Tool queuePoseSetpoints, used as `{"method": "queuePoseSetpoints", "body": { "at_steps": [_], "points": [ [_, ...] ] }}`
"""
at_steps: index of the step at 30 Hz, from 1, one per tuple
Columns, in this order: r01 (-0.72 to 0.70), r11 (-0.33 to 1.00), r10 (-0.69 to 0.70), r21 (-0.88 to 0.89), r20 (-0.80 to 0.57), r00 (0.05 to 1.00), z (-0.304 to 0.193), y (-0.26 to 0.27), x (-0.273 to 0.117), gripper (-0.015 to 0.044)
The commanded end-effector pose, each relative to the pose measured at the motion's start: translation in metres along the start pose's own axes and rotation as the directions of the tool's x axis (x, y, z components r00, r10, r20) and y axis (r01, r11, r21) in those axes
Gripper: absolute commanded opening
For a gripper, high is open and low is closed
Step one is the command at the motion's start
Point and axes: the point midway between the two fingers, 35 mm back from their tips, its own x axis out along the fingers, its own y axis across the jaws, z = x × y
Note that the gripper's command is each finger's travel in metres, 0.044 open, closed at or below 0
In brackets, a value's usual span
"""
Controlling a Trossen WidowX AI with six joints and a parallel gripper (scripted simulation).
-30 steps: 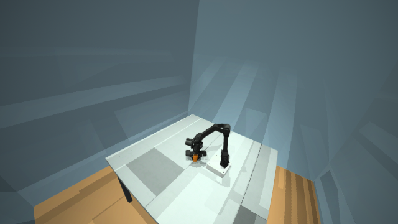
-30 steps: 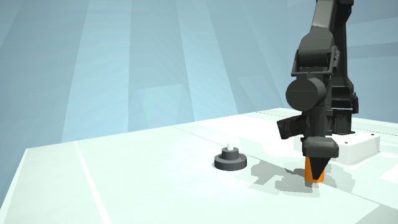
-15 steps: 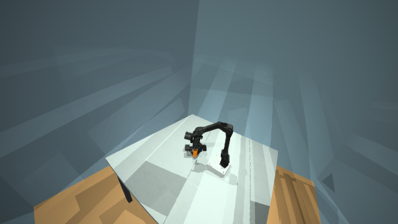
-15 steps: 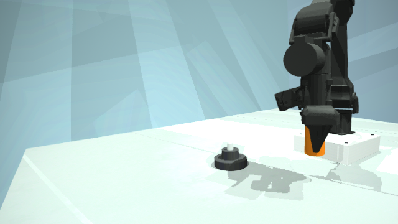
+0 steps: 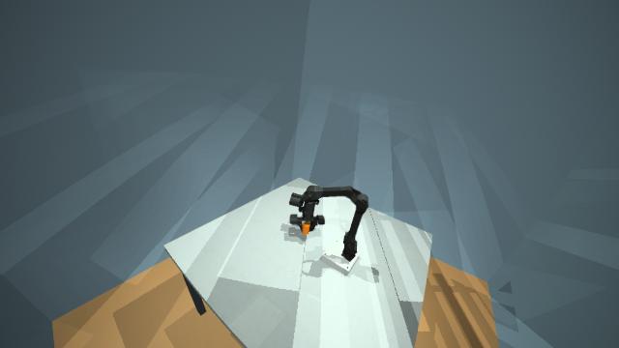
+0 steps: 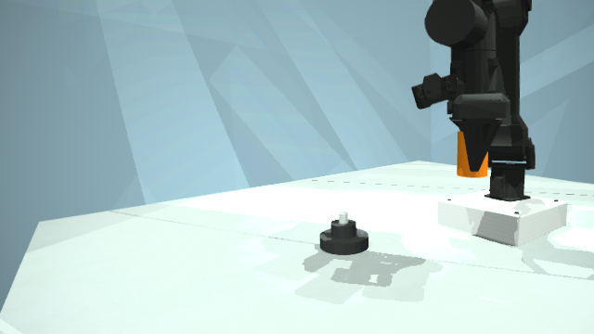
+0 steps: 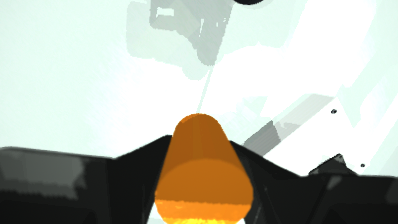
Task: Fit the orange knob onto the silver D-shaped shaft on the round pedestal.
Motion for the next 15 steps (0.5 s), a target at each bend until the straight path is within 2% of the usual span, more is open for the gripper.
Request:
{"method": "queuePoseSetpoints", "body": {
  "at_steps": [1, 15],
  "points": [
    [-0.024, 1.0, 0.024, 0.004, 0.0, 1.0, 0.0, -0.001, -0.003, 0.0],
    [-0.303, 0.953, 0.303, 0.002, -0.003, 0.953, 0.003, -0.003, -0.028, 0.0]
  ]
}}
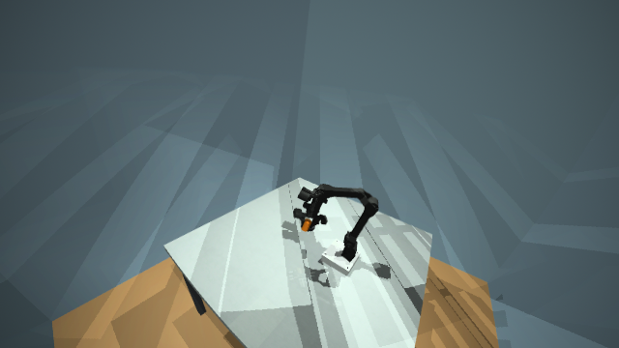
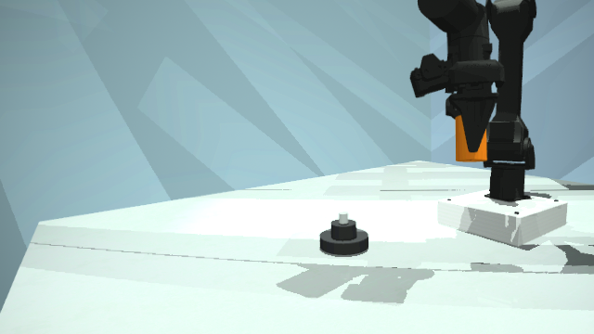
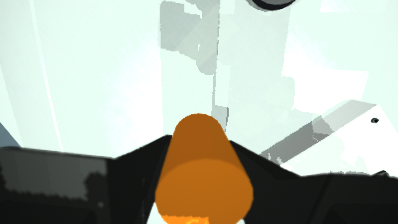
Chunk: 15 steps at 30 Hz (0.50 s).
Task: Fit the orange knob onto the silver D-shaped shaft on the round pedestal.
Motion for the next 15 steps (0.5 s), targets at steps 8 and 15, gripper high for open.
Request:
{"method": "queuePoseSetpoints", "body": {
  "at_steps": [8, 15],
  "points": [
    [-0.234, 0.972, 0.234, -0.007, -0.001, 0.972, 0.002, 0.005, -0.024, 0.0],
    [-0.376, 0.927, 0.376, -0.007, -0.002, 0.927, 0.003, 0.007, -0.038, 0.0]
  ]
}}
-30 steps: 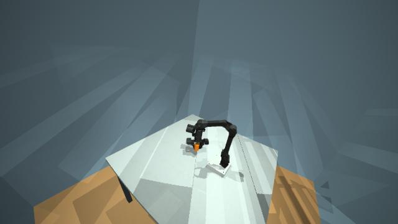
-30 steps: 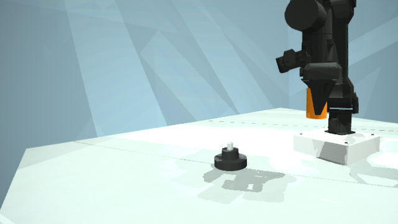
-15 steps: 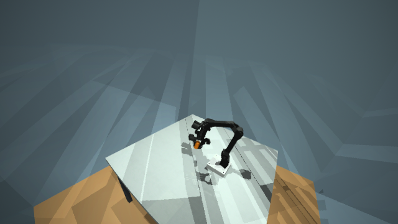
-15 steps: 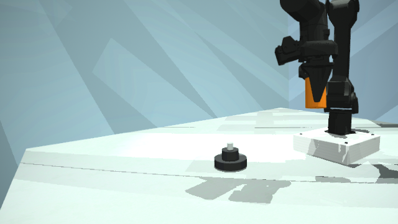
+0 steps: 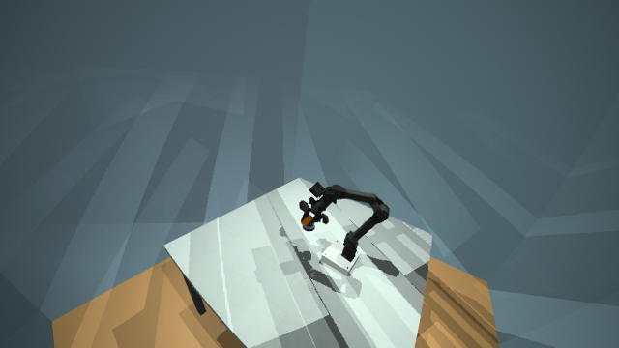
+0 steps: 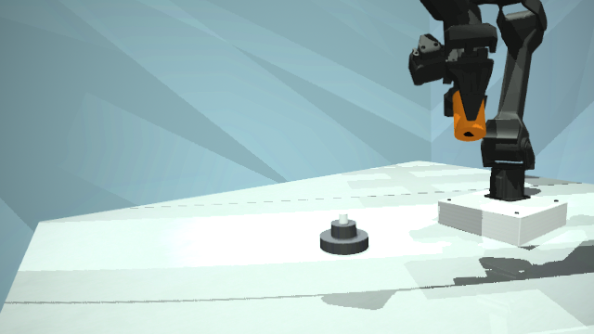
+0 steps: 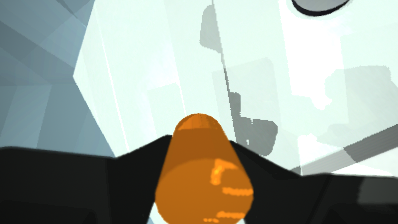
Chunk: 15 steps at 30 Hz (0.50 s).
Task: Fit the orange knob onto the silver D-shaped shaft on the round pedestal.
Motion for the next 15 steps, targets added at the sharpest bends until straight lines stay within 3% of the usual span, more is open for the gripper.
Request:
{"method": "queuePoseSetpoints", "body": {
  "at_steps": [1, 15],
  "points": [
    [-0.086, 0.996, 0.086, -0.01, 0.0, 0.996, 0.0, 0.006, -0.008, 0.0],
    [-0.369, 0.929, 0.369, -0.013, -0.002, 0.929, 0.002, 0.019, -0.033, 0.0]
  ]
}}
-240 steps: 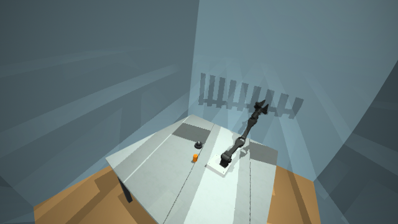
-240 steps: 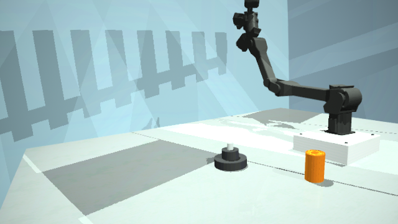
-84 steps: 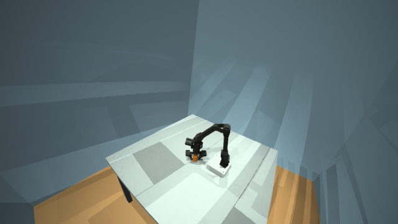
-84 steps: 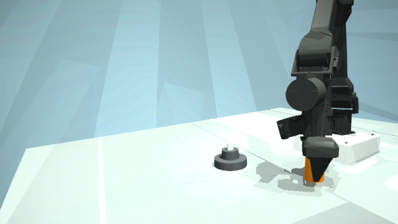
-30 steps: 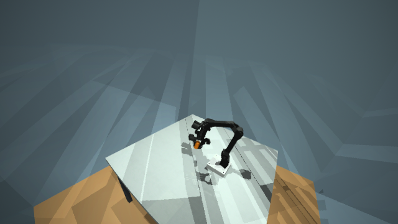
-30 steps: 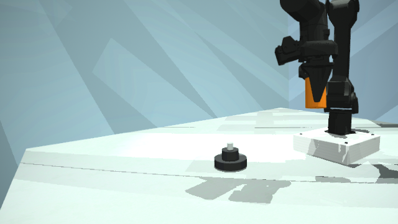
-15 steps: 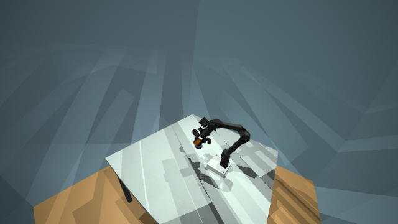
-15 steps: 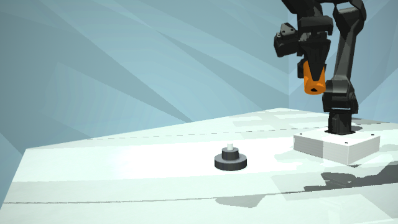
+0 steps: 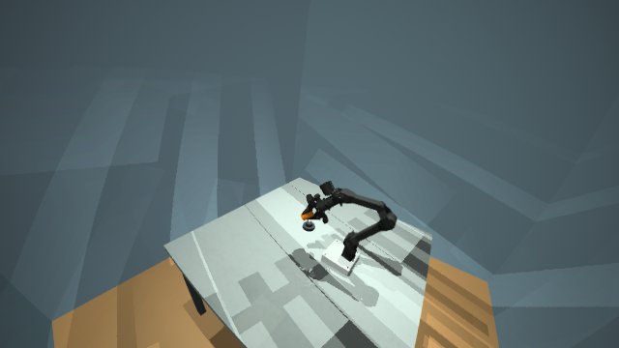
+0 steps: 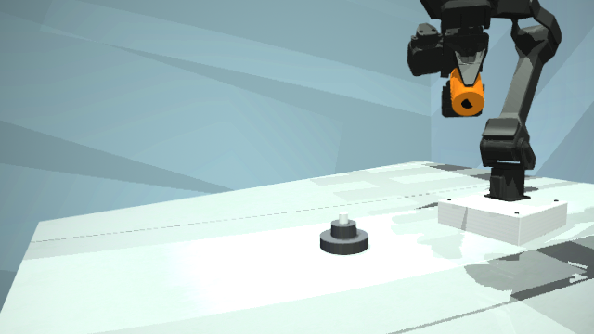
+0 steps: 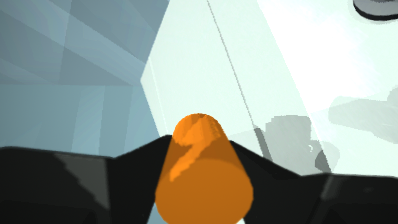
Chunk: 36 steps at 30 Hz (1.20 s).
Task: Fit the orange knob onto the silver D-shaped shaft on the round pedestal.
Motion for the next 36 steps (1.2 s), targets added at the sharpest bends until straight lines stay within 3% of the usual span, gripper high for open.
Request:
{"method": "queuePoseSetpoints", "body": {
  "at_steps": [1, 18, 36],
  "points": [
    [-0.052, 0.999, 0.052, -0.003, 0.0, 0.999, -0.0004, 0.0059, -0.0046, 0.0],
    [-0.173, 0.985, 0.173, -0.003, -0.001, 0.985, -0.0003, 0.0017, -0.0041, 0.0],
    [-0.139, 0.99, 0.139, -0.001, 0.0, 0.99, 0.0002, -0.0011, -0.0018, 0.0]
  ]
}}
